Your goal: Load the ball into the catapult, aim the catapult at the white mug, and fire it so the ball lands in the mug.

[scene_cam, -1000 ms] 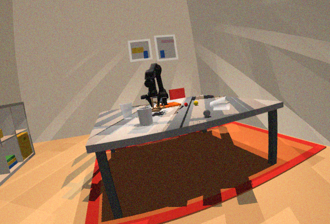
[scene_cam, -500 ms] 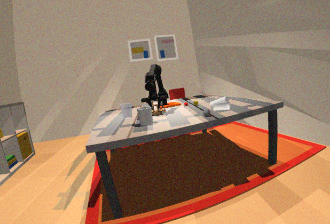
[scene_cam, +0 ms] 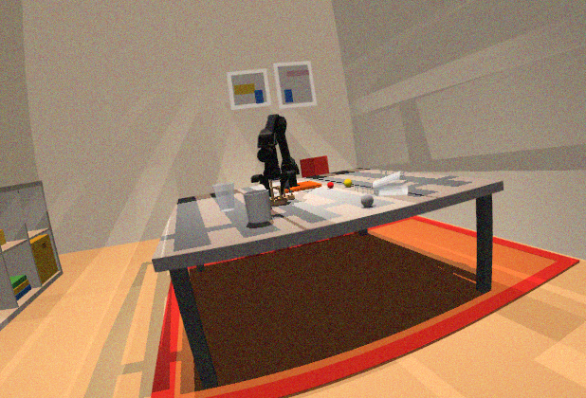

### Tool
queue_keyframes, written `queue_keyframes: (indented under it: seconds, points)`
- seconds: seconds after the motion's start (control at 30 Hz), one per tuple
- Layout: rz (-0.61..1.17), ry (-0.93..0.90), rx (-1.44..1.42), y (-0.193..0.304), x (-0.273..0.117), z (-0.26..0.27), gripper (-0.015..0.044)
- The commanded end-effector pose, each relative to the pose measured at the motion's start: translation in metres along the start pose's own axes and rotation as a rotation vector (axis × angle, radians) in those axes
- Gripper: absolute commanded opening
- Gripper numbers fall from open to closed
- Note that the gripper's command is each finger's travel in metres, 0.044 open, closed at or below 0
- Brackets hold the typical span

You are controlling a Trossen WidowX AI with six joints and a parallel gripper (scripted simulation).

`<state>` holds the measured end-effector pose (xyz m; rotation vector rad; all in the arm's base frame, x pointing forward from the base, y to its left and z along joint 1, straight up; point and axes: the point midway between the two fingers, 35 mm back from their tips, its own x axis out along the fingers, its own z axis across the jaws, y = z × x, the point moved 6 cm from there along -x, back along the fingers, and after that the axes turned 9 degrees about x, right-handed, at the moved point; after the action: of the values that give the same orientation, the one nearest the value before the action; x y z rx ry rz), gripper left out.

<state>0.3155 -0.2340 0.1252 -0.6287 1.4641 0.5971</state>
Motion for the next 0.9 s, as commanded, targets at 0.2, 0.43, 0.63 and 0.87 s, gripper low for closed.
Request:
queue_keyframes:
  seconds: [0.2, 0.43, 0.63, 0.87]
  points:
    - [-0.005, -0.001, 0.000, -0.002, -0.010, 0.000, 0.0394]
    - [-0.002, -0.001, 0.000, 0.000, -0.093, 0.000, 0.0440]
    - [-0.004, -0.001, 0.001, -0.001, -0.089, 0.000, 0.0440]
    - [-0.011, -0.001, 0.008, 0.002, -0.079, 0.000, 0.0440]
